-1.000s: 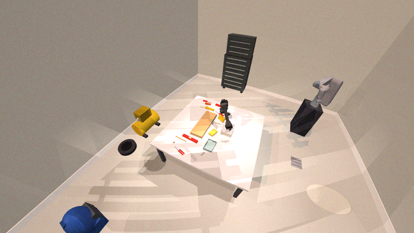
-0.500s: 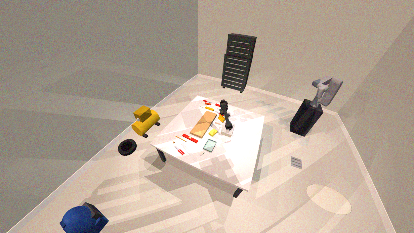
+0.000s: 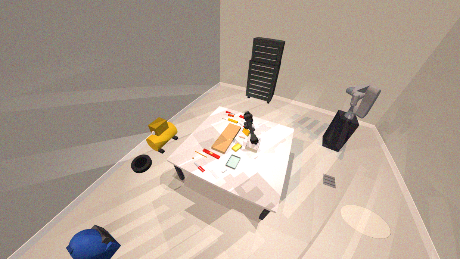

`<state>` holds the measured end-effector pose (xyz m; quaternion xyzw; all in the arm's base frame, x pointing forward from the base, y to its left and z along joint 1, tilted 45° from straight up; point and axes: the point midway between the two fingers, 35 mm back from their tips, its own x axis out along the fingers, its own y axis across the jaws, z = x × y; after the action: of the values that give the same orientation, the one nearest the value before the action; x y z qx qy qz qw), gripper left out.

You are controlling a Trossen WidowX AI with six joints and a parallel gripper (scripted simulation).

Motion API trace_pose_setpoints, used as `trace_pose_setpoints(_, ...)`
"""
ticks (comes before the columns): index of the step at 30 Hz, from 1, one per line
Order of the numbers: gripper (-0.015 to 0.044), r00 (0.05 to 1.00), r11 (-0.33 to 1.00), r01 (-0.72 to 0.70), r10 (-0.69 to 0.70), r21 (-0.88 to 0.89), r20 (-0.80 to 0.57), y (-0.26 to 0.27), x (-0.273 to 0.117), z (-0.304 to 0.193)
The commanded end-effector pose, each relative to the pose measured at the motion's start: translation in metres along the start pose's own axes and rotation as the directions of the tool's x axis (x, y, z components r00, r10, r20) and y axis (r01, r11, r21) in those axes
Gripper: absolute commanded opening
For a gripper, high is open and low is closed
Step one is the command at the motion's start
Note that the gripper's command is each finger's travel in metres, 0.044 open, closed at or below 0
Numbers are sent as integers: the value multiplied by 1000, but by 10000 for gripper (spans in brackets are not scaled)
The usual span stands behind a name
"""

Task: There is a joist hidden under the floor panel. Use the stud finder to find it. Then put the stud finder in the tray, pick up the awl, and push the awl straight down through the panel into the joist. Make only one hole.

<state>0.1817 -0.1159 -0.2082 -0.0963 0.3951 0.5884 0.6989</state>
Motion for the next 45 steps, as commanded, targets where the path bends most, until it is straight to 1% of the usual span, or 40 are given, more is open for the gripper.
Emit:
trace_pose_setpoints(1,420,1000,1000,-4,4,6,5,2,4,1)
trace_pose_setpoints(13,340,1000,1000,-4,4,6,5,2,4,1)
trace_pose_setpoints(17,235,1000,1000,-3,3,7,5,1,0,1)
trace_pose_setpoints(26,0,1000,1000,-3,3,7,4,0,-23,3)
trace_pose_setpoints(38,0,1000,1000,-3,3,8,3,1,-55,6)
trace_pose_setpoints(45,0,1000,1000,-4,4,8,0,1,-56,6)
